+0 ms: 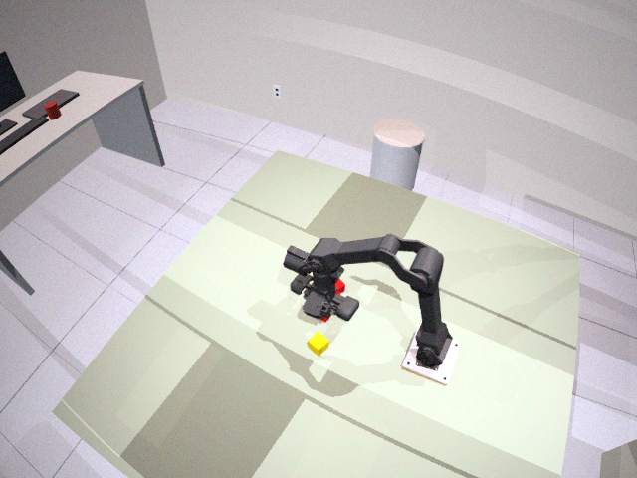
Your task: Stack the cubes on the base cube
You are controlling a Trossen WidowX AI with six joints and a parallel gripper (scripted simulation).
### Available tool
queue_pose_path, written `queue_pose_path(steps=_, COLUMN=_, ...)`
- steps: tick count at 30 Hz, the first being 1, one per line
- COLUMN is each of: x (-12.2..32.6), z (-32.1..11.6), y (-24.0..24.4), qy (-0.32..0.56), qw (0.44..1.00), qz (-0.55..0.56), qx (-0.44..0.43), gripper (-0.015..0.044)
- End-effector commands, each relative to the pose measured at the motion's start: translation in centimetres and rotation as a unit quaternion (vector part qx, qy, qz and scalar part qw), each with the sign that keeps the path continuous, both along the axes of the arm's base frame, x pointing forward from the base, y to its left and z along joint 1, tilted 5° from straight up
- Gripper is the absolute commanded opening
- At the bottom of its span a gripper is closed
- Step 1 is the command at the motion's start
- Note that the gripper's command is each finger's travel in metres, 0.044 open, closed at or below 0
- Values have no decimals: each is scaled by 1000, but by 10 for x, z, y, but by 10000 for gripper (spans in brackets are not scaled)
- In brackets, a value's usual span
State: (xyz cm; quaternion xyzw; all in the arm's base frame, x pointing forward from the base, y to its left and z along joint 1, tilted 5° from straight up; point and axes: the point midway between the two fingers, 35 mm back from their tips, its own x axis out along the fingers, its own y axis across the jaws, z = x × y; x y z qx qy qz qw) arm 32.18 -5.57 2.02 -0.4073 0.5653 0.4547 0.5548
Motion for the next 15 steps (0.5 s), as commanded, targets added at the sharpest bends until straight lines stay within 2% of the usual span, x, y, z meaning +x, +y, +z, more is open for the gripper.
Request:
queue_pose_path(steps=1, x=4, z=12, y=-1, qy=-5, qw=1000, qz=-3, qx=1, gripper=105)
queue_pose_path(steps=15, x=9, z=56, y=-3, qy=-5, qw=1000, qz=-2, qx=1, gripper=105)
